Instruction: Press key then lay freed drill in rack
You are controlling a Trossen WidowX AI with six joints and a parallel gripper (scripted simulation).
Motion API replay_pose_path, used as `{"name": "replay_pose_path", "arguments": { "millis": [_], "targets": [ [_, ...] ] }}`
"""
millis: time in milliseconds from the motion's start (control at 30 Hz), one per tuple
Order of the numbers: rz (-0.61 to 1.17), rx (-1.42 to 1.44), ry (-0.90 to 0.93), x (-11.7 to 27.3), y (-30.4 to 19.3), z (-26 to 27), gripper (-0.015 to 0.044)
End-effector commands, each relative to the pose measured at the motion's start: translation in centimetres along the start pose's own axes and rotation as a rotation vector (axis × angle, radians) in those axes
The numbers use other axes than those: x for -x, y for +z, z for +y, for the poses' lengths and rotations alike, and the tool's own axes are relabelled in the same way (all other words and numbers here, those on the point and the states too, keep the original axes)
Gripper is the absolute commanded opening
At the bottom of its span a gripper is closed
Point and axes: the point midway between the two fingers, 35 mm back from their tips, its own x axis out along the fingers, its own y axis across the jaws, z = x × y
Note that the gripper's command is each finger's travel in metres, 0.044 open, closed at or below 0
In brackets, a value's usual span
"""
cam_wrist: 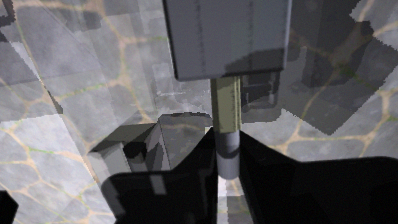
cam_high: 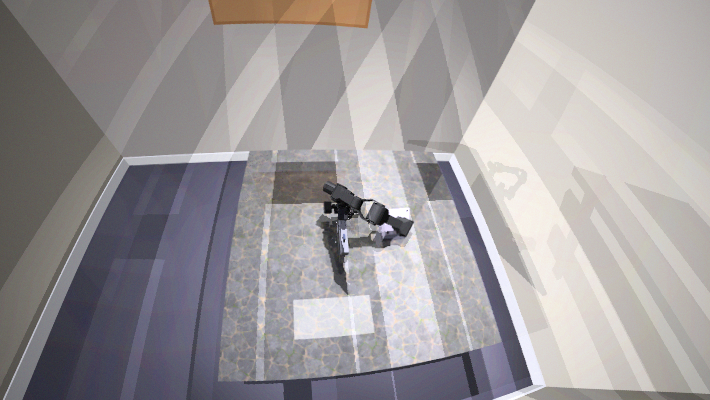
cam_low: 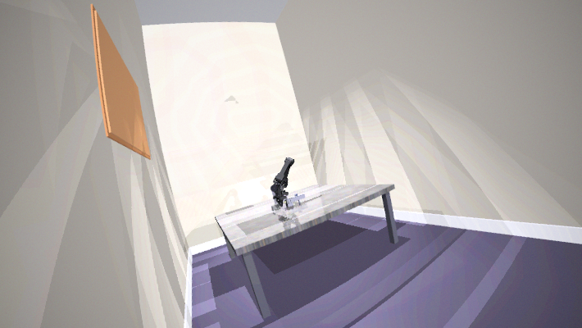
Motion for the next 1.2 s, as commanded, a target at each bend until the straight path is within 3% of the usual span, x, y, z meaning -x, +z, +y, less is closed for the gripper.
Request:
{"name": "replay_pose_path", "arguments": {
  "millis": [0,433,967,1167],
  "targets": [
    [0.002,-0.004,-0.002,0.1,-1.0,0.0,0.0],
    [0.003,-0.004,-0.002,0.2,-2.6,0.0,0.0],
    [0.002,-0.003,-0.002,0.0,-1.6,0.1,0.042],
    [0.002,-0.004,-0.002,-0.2,-1.4,0.1,0.044]
  ]
}}
